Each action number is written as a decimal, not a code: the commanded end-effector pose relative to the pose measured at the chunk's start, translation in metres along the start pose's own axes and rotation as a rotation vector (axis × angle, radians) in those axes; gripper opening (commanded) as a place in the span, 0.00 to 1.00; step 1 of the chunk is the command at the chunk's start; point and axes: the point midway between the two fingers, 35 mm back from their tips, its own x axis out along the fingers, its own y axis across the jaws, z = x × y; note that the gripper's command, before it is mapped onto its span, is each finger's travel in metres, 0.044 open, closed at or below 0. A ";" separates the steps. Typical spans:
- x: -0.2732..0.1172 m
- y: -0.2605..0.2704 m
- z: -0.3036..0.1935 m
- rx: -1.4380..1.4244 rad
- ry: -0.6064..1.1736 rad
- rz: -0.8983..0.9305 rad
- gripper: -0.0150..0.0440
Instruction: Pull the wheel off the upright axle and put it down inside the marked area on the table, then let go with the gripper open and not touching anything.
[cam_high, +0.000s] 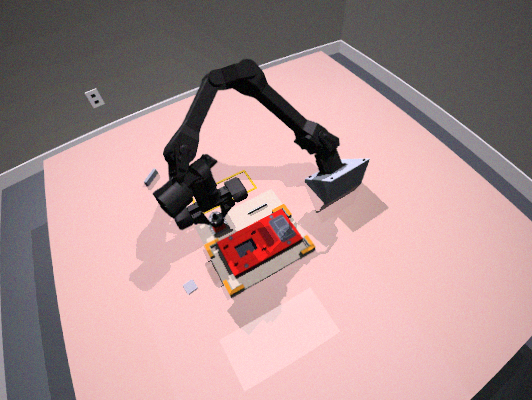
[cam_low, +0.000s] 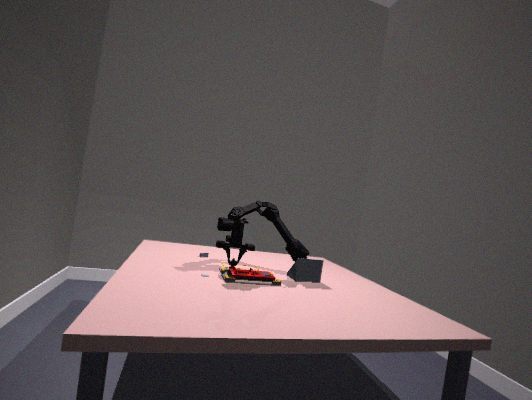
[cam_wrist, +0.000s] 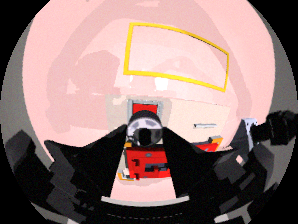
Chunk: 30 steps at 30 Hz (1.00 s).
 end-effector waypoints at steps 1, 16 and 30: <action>-0.001 0.000 0.000 0.001 0.000 0.000 0.41; -0.005 0.000 0.000 0.000 0.000 0.001 0.25; -0.010 0.000 0.000 0.000 0.000 0.002 0.25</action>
